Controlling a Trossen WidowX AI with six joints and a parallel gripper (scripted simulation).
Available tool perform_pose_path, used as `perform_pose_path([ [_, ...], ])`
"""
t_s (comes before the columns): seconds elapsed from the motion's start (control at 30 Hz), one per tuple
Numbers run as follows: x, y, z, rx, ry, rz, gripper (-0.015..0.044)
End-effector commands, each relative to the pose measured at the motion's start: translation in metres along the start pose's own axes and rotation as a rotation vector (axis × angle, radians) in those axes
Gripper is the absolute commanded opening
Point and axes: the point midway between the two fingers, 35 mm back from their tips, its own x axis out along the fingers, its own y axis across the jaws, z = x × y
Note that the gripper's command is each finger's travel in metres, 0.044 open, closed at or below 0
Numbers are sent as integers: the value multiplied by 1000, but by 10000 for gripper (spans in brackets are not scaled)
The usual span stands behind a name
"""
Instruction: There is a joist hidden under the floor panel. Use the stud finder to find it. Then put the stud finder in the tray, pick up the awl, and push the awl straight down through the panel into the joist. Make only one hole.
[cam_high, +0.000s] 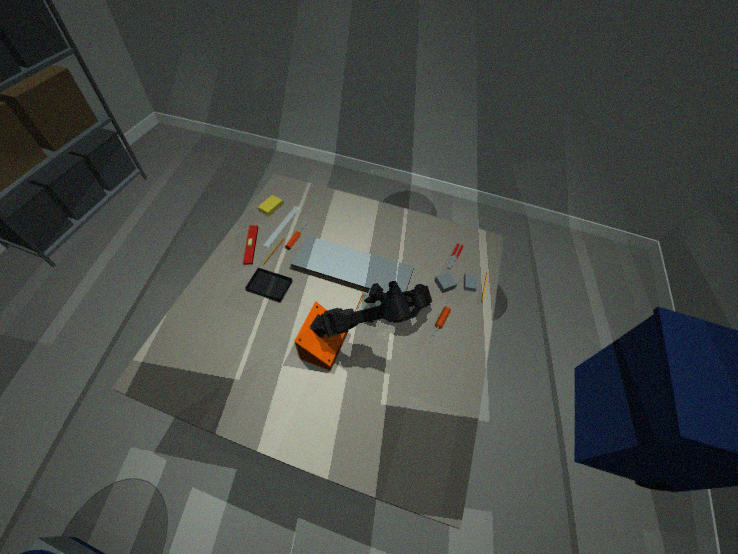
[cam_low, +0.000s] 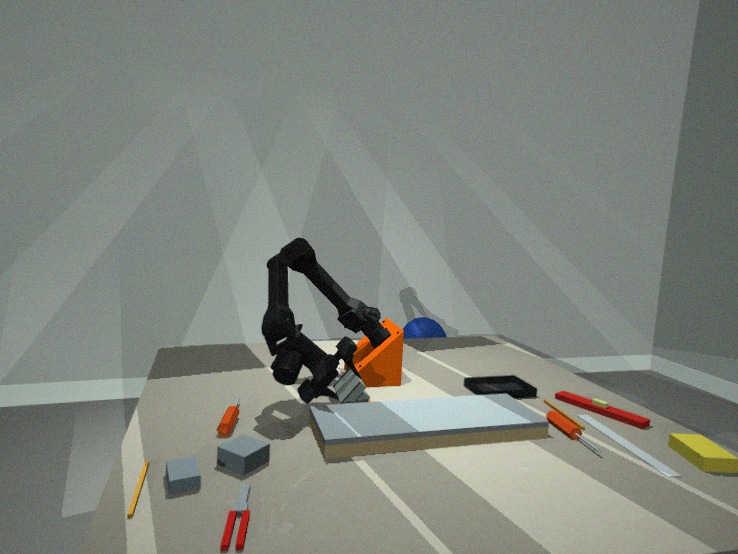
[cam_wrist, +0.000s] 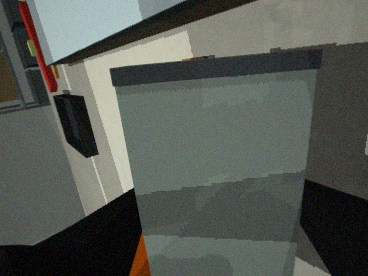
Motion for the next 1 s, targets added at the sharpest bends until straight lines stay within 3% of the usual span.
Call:
perform_pose_path([
  [0.0,0,0,0,-1,0,1,105],
  [0.43,0,0,0,-1,0,1,440],
  [0.97,-21,0,0,0,-1,-1,440],
])
